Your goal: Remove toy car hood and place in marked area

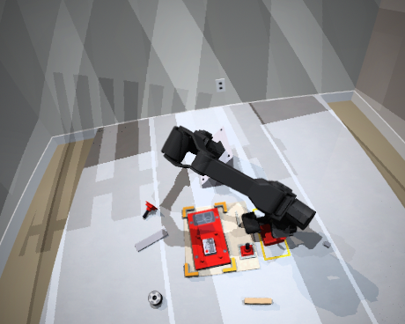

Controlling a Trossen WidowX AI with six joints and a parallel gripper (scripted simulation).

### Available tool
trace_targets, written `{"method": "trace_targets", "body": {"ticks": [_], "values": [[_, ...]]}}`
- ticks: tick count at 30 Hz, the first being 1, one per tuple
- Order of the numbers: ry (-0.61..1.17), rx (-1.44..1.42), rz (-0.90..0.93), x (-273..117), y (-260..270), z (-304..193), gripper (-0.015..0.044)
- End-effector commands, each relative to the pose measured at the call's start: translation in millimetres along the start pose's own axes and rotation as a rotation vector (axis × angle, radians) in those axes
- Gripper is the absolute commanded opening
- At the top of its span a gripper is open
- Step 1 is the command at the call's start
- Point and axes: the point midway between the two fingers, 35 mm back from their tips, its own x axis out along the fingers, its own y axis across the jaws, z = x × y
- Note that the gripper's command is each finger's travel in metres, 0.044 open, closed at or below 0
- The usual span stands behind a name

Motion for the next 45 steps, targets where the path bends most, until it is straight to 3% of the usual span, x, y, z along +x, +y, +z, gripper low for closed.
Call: {"method": "trace_targets", "body": {"ticks": [1, 9, 45], "values": [[0.000, 0.001, 0.001, -10, 1, 1, 0.0440], [0.003, 0.001, -0.008, -71, 2, 0, 0.0440], [0.003, 0.001, -0.008, -71, 2, 0, 0.0440]]}}
